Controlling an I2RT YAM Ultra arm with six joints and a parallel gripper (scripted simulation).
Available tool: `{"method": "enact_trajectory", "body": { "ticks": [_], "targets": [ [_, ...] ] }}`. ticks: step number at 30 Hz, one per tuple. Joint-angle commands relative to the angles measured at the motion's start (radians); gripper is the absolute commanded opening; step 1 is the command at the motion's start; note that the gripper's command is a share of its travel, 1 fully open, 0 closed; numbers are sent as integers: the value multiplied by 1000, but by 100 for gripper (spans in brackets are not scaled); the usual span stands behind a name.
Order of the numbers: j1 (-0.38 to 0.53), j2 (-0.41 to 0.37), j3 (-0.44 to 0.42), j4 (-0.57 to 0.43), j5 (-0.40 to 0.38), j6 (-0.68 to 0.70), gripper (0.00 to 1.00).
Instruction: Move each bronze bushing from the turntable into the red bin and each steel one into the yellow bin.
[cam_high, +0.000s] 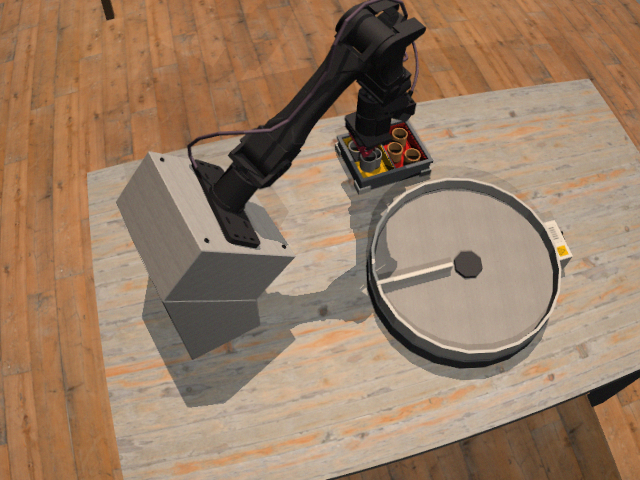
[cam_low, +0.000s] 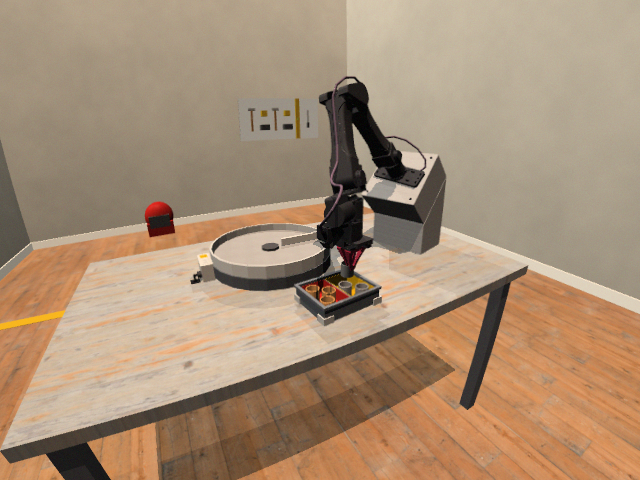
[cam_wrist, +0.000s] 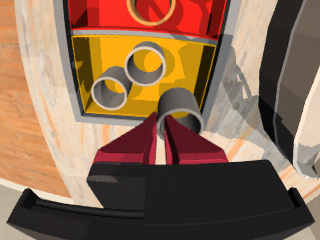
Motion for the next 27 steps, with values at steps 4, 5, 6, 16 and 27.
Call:
{"method": "enact_trajectory", "body": {
  "ticks": [4, 5, 6, 16, 27],
  "targets": [
    [-10, 24, 27, 31, -12, -11, 0],
    [-14, 29, 28, 35, -13, -12, 0],
    [-14, 29, 28, 35, -13, -12, 0],
    [-25, 85, 40, 81, -20, -20, 0],
    [-28, 104, 50, 110, -23, -23, 0]
  ]
}}
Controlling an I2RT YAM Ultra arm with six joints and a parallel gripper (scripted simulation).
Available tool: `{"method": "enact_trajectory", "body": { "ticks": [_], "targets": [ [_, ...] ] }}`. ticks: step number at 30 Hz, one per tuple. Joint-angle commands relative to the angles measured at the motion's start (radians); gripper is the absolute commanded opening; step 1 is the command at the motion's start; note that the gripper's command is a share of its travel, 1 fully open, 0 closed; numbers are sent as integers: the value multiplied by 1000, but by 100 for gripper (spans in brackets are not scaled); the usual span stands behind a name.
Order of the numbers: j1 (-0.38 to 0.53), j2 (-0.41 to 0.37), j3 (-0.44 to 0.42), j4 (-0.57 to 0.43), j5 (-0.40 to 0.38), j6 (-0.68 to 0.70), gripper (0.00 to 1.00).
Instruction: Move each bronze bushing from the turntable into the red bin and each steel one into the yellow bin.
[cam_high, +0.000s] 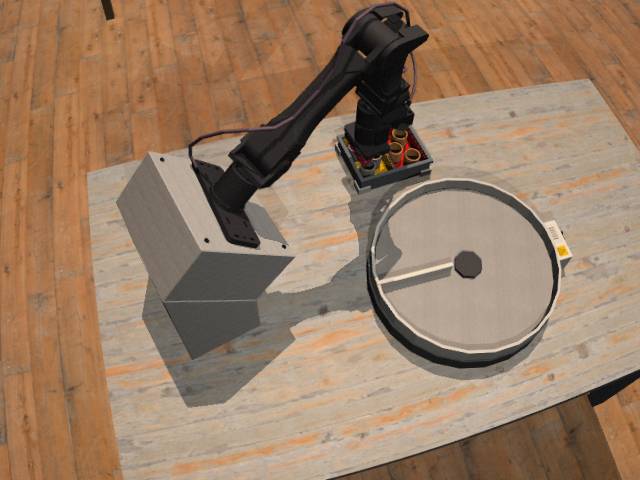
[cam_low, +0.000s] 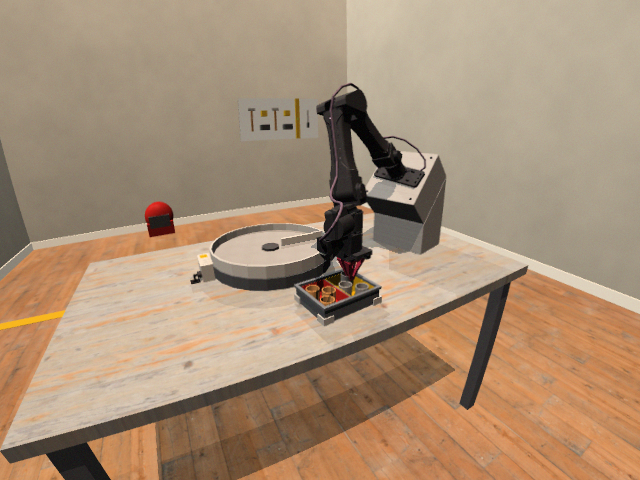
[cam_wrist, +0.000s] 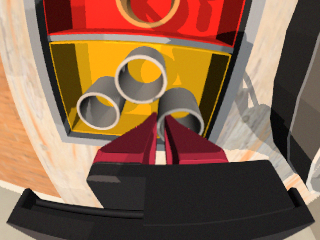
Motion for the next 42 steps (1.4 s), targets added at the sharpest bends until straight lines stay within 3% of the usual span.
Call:
{"method": "enact_trajectory", "body": {
  "ticks": [1, 42],
  "targets": [
    [-6, 3, 26, 20, -8, -6, 0],
    [-9, -11, 21, 11, -7, -6, 0]
  ]
}}
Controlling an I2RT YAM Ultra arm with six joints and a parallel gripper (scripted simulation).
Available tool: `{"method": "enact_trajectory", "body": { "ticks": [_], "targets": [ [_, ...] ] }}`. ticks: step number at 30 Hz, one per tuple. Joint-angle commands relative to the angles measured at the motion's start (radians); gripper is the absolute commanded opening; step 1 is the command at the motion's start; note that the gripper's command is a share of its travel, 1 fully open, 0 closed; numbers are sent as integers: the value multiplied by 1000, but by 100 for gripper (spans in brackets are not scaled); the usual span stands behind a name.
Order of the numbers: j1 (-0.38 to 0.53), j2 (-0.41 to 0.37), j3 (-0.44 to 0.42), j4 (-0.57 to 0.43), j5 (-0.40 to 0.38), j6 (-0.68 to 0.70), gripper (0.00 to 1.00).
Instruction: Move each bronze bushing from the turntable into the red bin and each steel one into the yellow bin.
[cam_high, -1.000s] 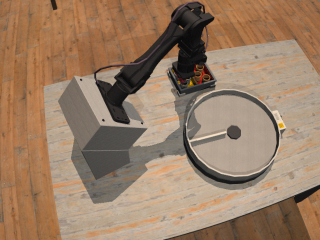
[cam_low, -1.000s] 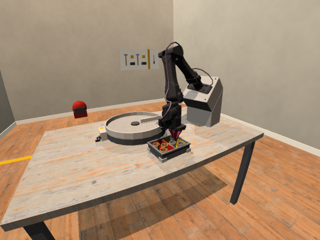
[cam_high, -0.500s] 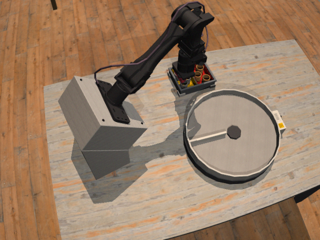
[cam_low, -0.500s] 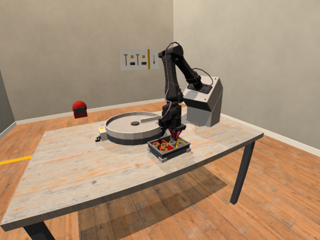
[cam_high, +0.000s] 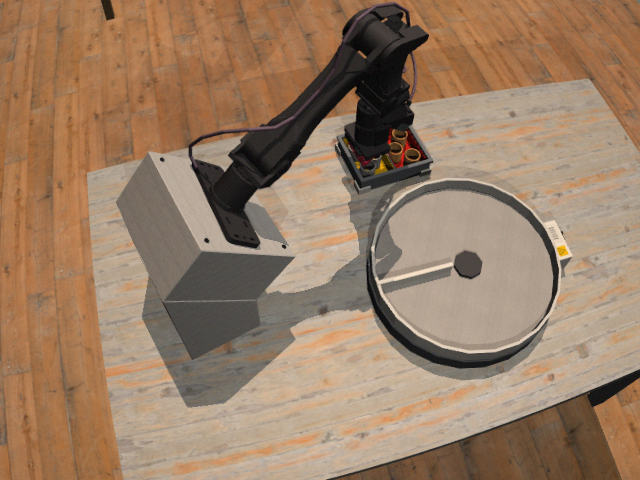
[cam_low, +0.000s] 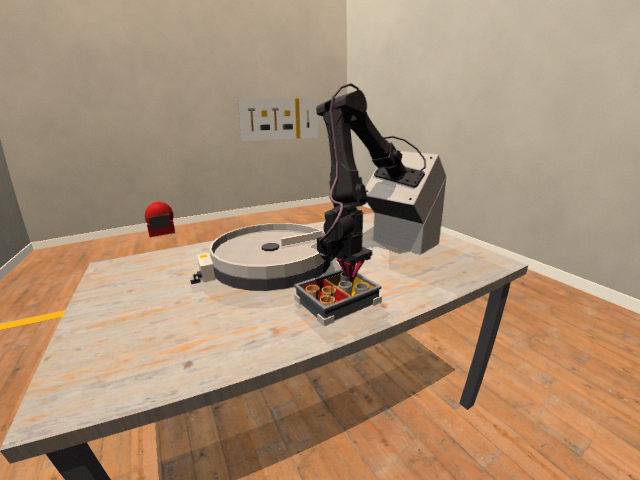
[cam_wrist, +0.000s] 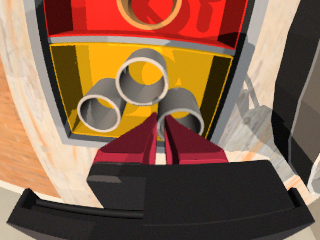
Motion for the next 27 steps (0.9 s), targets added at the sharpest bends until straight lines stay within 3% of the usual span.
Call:
{"method": "enact_trajectory", "body": {
  "ticks": [1, 27],
  "targets": [
    [-9, -18, 18, 3, -6, -5, 0],
    [-14, 14, 32, 19, -12, -9, 0]
  ]
}}
